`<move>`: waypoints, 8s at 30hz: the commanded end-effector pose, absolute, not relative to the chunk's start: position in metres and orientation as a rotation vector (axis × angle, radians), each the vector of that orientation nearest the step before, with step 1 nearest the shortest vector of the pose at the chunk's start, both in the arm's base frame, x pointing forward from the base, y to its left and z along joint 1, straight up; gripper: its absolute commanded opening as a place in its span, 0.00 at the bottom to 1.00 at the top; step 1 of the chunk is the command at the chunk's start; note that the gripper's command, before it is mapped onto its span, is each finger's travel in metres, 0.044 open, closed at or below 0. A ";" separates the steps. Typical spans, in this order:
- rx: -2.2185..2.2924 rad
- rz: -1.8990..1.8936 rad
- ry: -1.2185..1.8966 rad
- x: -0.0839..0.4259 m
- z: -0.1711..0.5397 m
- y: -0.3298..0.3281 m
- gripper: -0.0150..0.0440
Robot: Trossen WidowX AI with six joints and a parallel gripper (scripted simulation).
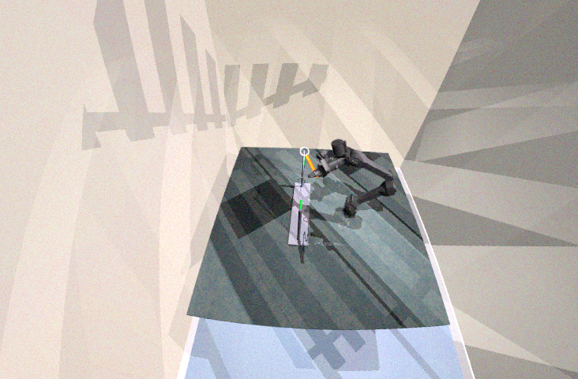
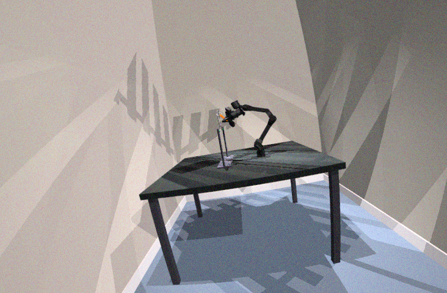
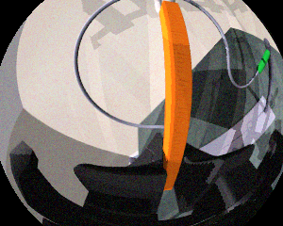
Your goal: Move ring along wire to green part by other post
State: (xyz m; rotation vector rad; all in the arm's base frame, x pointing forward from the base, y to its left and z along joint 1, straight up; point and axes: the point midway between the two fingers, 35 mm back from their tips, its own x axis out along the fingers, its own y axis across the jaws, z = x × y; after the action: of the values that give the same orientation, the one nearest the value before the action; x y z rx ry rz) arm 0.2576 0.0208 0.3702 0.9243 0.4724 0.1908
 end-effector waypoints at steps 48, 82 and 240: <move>0.218 -0.040 0.509 0.257 0.357 0.001 0.00; -0.251 -0.191 0.495 0.257 0.357 -0.016 0.00; -1.633 -0.569 0.313 0.255 0.341 -0.062 0.00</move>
State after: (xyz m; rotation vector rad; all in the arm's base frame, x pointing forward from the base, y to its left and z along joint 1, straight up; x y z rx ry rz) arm 0.2554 -0.0608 0.3526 -1.6969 0.2959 -0.5838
